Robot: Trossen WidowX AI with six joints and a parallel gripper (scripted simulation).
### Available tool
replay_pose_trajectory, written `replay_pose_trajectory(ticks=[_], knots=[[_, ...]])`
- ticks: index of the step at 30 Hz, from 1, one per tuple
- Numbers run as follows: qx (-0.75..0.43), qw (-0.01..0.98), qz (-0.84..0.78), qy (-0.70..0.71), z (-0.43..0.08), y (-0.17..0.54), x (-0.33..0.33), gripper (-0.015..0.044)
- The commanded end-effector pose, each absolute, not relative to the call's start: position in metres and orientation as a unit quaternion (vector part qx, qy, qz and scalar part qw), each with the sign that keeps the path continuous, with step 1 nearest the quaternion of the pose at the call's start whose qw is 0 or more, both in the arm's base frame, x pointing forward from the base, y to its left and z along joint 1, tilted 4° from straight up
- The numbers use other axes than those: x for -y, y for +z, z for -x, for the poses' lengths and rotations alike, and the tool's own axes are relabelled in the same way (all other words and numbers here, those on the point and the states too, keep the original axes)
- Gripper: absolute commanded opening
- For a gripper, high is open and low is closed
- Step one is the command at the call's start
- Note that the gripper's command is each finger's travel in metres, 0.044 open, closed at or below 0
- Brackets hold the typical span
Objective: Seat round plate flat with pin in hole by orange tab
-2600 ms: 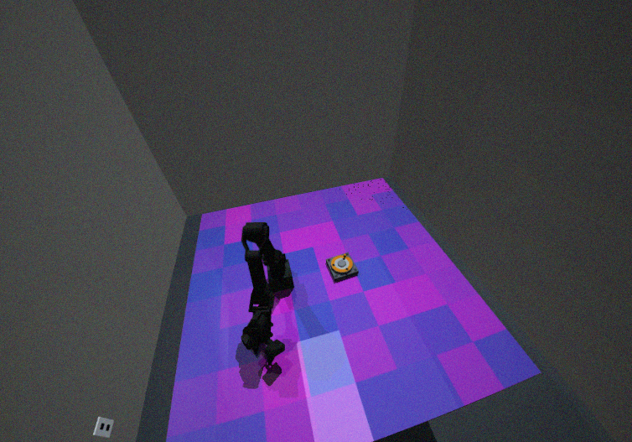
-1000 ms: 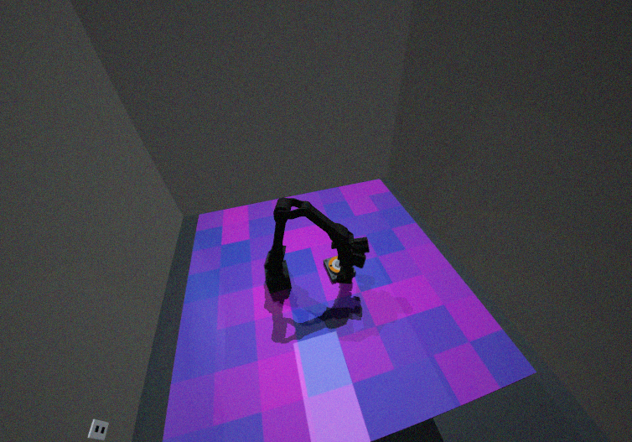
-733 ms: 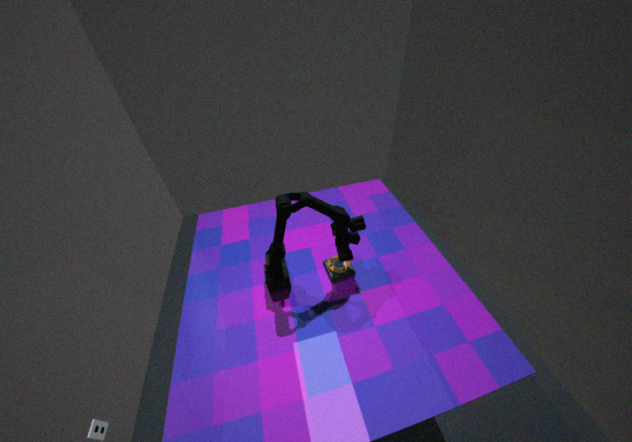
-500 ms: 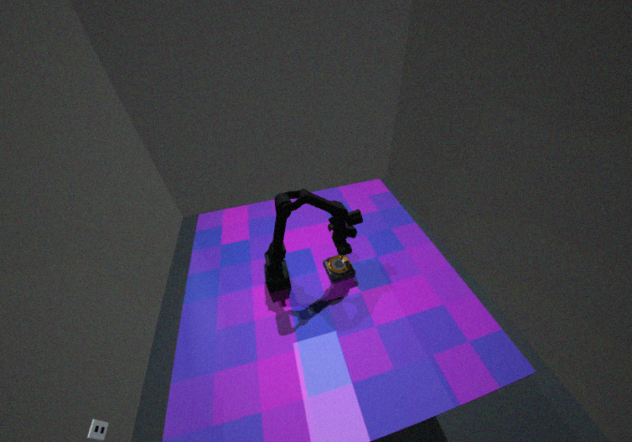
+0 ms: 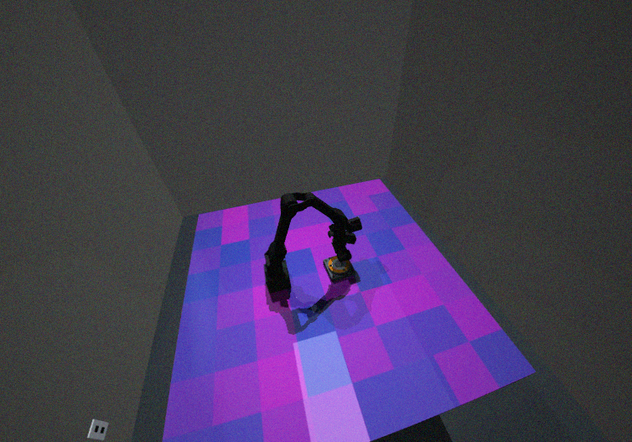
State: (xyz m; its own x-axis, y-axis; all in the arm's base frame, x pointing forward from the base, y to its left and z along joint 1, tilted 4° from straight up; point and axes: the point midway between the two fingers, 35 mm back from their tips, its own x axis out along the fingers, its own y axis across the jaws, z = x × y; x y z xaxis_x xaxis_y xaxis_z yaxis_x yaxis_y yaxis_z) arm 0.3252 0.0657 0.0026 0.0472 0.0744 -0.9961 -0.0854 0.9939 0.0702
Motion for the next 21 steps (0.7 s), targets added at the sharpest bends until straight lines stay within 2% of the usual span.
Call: replay_pose_trajectory(ticks=[1, 21], knots=[[-0.686, 0.725, 0.001, 0.056, -0.330, 0.003, -0.066, 0.0000], [-0.686, 0.726, 0.002, 0.055, -0.354, 0.003, -0.050, 0.0000]])
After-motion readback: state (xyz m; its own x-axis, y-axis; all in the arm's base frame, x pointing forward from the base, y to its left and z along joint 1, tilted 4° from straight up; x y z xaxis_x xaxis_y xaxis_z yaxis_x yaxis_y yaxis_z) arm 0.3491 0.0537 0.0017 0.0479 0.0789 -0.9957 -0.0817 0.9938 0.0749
